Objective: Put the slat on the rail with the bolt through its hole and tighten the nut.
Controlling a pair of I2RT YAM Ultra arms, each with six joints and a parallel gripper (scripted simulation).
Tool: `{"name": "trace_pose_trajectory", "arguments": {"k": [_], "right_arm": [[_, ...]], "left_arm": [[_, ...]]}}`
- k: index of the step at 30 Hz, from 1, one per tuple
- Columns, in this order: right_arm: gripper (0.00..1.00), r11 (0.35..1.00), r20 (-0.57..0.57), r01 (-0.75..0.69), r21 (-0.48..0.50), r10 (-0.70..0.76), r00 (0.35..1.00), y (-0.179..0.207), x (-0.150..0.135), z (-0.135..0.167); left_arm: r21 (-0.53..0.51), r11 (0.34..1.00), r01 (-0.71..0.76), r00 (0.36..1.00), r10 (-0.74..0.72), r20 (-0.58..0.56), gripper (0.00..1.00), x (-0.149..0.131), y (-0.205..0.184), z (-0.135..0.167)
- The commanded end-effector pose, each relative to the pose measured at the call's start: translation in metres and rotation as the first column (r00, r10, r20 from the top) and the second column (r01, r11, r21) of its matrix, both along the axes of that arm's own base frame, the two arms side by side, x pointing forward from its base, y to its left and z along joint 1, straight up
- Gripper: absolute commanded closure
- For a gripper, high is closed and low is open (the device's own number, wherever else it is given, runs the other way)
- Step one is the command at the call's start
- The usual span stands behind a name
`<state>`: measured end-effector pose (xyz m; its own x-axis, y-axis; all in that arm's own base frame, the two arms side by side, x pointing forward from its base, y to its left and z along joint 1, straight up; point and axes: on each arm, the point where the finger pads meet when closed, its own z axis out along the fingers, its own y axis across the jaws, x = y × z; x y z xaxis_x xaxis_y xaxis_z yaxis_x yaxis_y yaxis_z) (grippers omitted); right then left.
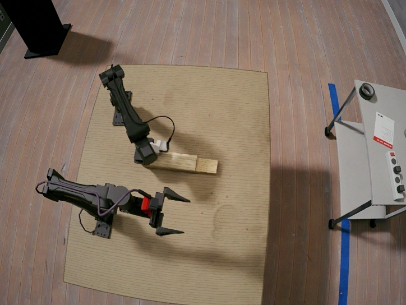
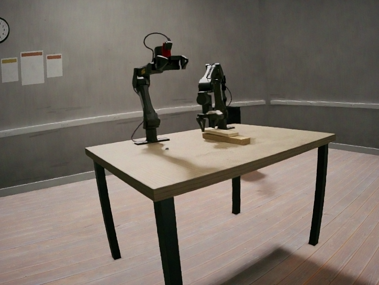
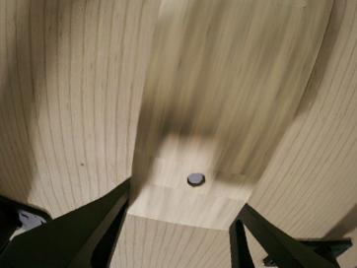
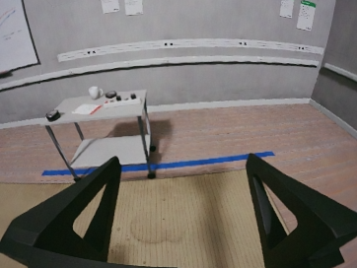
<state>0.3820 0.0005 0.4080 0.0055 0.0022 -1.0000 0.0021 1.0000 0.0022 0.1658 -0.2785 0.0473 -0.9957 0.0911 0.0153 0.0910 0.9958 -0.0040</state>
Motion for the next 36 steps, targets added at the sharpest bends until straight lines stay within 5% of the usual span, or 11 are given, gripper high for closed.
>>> {"name": "trace_pose_trajectory", "arguments": {"k": [1,36], "right_arm": [[0.0,1.0,0.007,-0.002,-0.002,0.002,1.0,0.0,-0.001,0.004],[0.0,1.0,0.007,-0.002,-0.002,0.002,1.0,0.0,-0.001,0.004]], "left_arm": [[-0.016,1.0,0.003,1.0,-0.003,0.027,0.28,0.002,-0.004,-0.001],[-0.008,1.0,0.002,1.0,-0.002,0.019,0.28,0.001,-0.002,-0.007]]}}
